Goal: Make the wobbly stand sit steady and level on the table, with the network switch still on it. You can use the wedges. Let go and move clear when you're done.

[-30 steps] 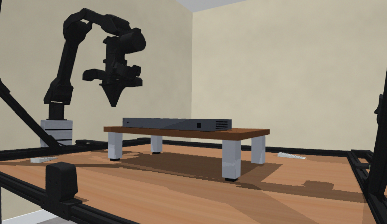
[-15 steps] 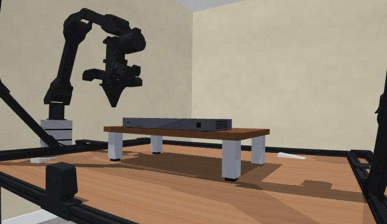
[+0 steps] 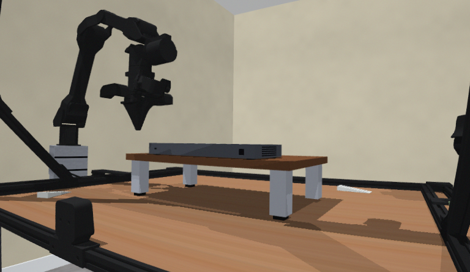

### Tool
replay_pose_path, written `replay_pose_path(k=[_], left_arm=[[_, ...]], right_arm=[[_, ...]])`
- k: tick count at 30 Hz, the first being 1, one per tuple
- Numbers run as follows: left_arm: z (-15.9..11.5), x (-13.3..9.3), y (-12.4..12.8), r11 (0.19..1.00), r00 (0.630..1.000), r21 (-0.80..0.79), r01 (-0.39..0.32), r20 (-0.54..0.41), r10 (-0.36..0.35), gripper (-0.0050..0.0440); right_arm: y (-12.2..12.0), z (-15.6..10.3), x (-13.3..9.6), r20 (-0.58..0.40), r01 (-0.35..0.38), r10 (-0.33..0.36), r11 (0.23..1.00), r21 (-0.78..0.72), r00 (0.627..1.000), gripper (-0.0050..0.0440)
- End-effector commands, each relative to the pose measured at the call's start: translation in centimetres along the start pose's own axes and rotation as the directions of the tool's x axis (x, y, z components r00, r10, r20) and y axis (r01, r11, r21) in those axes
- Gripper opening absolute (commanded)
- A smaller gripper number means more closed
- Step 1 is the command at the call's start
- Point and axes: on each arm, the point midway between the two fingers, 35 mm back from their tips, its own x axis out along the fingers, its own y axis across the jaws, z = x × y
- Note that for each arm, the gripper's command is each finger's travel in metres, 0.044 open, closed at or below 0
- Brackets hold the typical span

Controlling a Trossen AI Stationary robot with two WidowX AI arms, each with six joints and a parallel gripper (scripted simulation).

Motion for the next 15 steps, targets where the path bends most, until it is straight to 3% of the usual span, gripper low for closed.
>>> replay_pose_path(k=[1, 13, 15], left_arm=[[0.0, 0.0, 0.0, 1.0, 1.0, 0.0, 0.0, 0.0, 0.0, 0.0], [0.0, 0.0, 0.0, 1.0, 1.0, 0.0, 0.0, 0.0, 0.0, 0.0], [0.0, 0.0, 0.0, 1.0, 1.0, 0.0, 0.0, 0.0, 0.0, 0.0]], right_arm=[[0.0, 0.0, 0.0, 0.002, 0.008, -0.008, 1.0, 0.005, 1.0, 0.0], [0.1, 0.1, 0.1, 0.007, 0.024, -0.024, 0.999, 0.032, 1.0, 0.0], [0.2, -3.9, -0.5, -0.114, 0.02, -0.015, 0.999, 0.042, 0.993, 0.0]])
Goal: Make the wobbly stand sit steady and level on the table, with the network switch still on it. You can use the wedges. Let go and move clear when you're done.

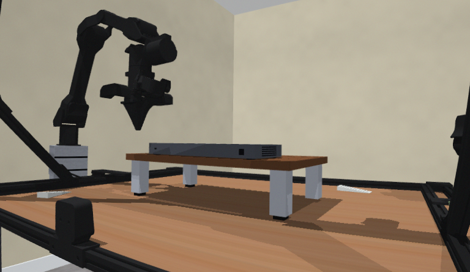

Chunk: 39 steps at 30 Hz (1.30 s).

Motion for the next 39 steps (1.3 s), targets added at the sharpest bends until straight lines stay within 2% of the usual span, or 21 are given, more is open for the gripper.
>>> replay_pose_path(k=[1, 5, 9, 11, 15, 16, 21, 26, 28, 33, 39], left_arm=[[0.0, 0.0, 0.0, 1.0, 1.0, 0.0, 0.0, 0.0, 0.0, 0.0], [0.0, 0.0, 0.0, 1.0, 1.0, 0.0, 0.0, 0.0, 0.0, 0.0], [0.0, 0.0, 0.0, 1.0, 1.0, 0.0, 0.0, 0.0, 0.0, 0.0], [0.0, 0.0, 0.0, 1.0, 1.0, 0.0, 0.0, 0.0, 0.0, 0.0], [0.0, 0.0, 0.0, 1.0, 1.0, 0.0, 0.0, 0.0, 0.0, 0.0], [0.0, 0.0, 0.0, 1.0, 1.0, 0.0, 0.0, 0.0, 0.0, 0.0], [0.0, 0.0, 0.0, 1.0, 1.0, 0.0, 0.0, 0.0, 0.0, 0.0], [0.0, 0.0, 0.0, 1.0, 1.0, 0.0, 0.0, 0.0, 0.0, 0.0], [0.0, 0.0, 0.0, 1.0, 1.0, 0.0, 0.0, 0.0, 0.0, 0.0], [0.0, 0.0, 0.0, 1.0, 1.0, 0.0, 0.0, 0.0, 0.0, 0.0], [0.0, 0.0, 0.0, 1.0, 1.0, 0.0, 0.0, 0.0, 0.0, 0.0]], right_arm=[[-0.1, -5.5, -0.9, -0.162, 0.005, -0.002, 1.0, 0.018, 0.987, 0.0], [-0.3, -11.6, -2.9, -0.385, 0.026, -0.007, 0.999, 0.042, 0.923, 0.0], [-0.3, -17.8, -6.0, -0.589, 0.056, -0.011, 0.997, 0.058, 0.808, 0.0], [-0.4, -19.9, -6.9, -0.589, 0.056, -0.011, 0.997, 0.058, 0.808, 0.0], [-0.4, -19.9, -6.9, -0.589, 0.056, -0.011, 0.997, 0.058, 0.808, 0.0], [-0.3, -19.0, -7.0, -0.584, 0.056, -0.013, 0.997, 0.056, 0.811, 0.0], [-0.3, -26.4, -12.7, -0.786, 0.099, -0.014, 0.993, 0.06, 0.618, 0.0], [-0.3, -30.9, -18.2, -0.926, 0.145, -0.013, 0.988, 0.045, 0.377, 0.0], [-0.3, -32.2, -19.6, -0.926, 0.145, -0.013, 0.988, 0.045, 0.377, 0.0], [-0.3, -31.7, -19.1, -0.924, 0.142, -0.015, 0.989, 0.043, 0.383, 0.0], [-0.2, -36.5, -28.3, -0.998, 0.19, -0.012, 0.982, 0.001, 0.064, 0.0]])
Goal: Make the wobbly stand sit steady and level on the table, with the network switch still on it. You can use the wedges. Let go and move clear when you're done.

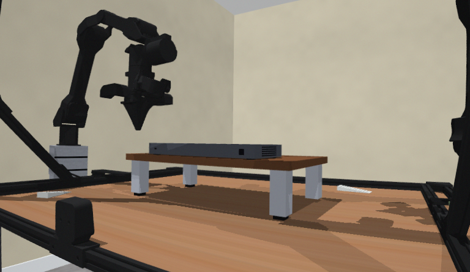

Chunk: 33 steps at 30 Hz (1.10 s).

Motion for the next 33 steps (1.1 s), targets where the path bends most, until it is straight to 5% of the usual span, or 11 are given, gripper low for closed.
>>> replay_pose_path(k=[1, 5, 11, 16, 21, 28, 33], left_arm=[[0.0, 0.0, 0.0, 1.0, 1.0, 0.0, 0.0, 0.0, 0.0, 0.0], [0.0, 0.0, 0.0, 1.0, 1.0, 0.0, 0.0, 0.0, 0.0, 0.0], [0.0, 0.0, 0.0, 1.0, 1.0, 0.0, 0.0, 0.0, 0.0, 0.0], [0.0, 0.0, 0.0, 1.0, 1.0, 0.0, 0.0, 0.0, 0.0, 0.0], [0.0, 0.0, 0.0, 1.0, 1.0, 0.0, 0.0, 0.0, 0.0, 0.0], [0.0, 0.0, 0.0, 1.0, 1.0, 0.0, 0.0, 0.0, 0.0, 0.0], [0.0, 0.0, 0.0, 1.0, 1.0, 0.0, 0.0, 0.0, 0.0, 0.0]], right_arm=[[-1.2, -7.6, 1.5, -0.236, 0.044, -0.038, 0.999, 0.021, 0.971, 0.0], [-2.0, -12.7, 1.6, -0.39, 0.08, -0.063, 0.996, 0.029, 0.919, 0.0], [-2.0, -12.4, 1.5, -0.39, 0.08, -0.064, 0.996, 0.026, 0.919, 0.0], [-3.2, -20.3, 0.2, -0.623, 0.147, -0.102, 0.989, 0.022, 0.775, 0.0], [-4.3, -27.0, -2.7, -0.809, 0.216, -0.132, 0.976, -0.006, 0.573, 0.0], [-4.3, -27.0, -2.8, -0.811, 0.216, -0.134, 0.976, -0.009, 0.57, 0.0], [-5.2, -32.9, -7.0, -0.937, 0.28, -0.155, 0.958, -0.065, 0.314, 0.0]])
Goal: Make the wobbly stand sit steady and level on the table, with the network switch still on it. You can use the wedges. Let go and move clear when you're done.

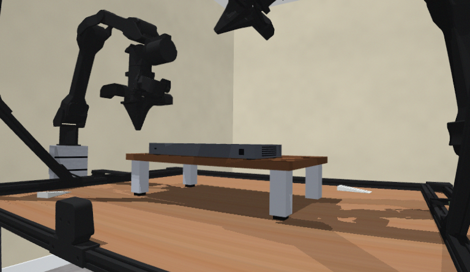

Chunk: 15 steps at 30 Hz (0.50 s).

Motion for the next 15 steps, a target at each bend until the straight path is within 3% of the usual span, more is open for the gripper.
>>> replay_pose_path(k=[1, 5, 12, 15], left_arm=[[0.0, 0.0, 0.0, 1.0, 1.0, 0.0, 0.0, 0.0, 0.0, 0.0], [0.0, 0.0, 0.0, 1.0, 1.0, 0.0, 0.0, 0.0, 0.0, 0.0], [0.0, 0.0, 0.0, 1.0, 1.0, 0.0, 0.0, 0.0, 0.0, 0.0], [0.0, 0.0, 0.0, 1.0, 1.0, 0.0, 0.0, 0.0, 0.0, 0.0]], right_arm=[[-1.5, -5.4, 3.0, -0.229, 0.071, -0.065, 0.997, 0.017, 0.971, 0.0], [-2.9, -10.4, 3.9, -0.435, 0.148, -0.126, 0.989, 0.017, 0.891, 0.0], [-2.8, -9.8, 3.6, -0.42, 0.143, -0.124, 0.99, 0.015, 0.899, 0.0], [-3.5, -12.5, 3.8, -0.525, 0.186, -0.154, 0.982, 0.009, 0.837, 0.0]])
